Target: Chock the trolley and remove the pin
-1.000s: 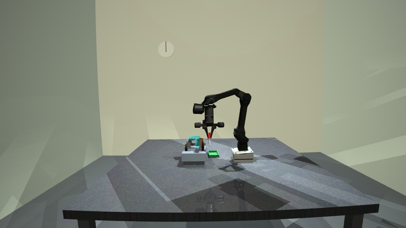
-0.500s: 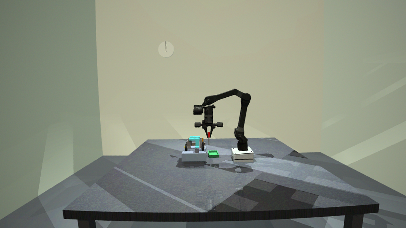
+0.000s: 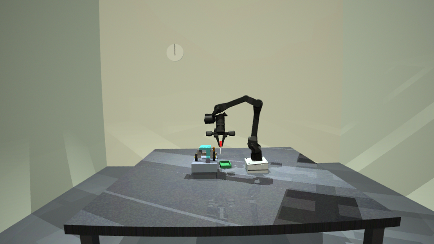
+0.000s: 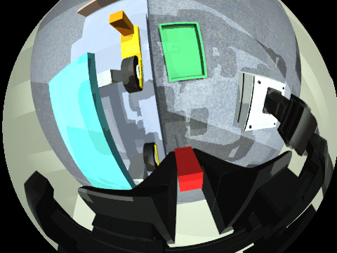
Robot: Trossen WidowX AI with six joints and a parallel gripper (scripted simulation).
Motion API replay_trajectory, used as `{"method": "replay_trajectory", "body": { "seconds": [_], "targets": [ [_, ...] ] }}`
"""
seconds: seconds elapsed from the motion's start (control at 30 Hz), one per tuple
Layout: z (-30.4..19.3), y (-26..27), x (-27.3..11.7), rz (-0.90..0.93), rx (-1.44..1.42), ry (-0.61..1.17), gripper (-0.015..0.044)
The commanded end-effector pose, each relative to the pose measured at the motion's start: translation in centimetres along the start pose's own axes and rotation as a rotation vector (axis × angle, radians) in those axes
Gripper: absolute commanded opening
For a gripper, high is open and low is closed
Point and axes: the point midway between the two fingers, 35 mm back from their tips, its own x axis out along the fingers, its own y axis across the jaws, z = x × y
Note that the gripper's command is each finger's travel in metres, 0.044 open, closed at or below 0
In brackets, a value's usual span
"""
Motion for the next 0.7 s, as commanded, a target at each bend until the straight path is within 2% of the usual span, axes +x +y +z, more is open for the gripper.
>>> {"method": "replay_trajectory", "body": {
  "seconds": [0.0, 0.67],
  "targets": [
    [1.3, 0.0, -0.1, -0.003, -0.003, 0.007, 0.0000],
    [9.1, -0.6, -0.8, -0.004, -0.003, 0.001, 0.0000]
  ]
}}
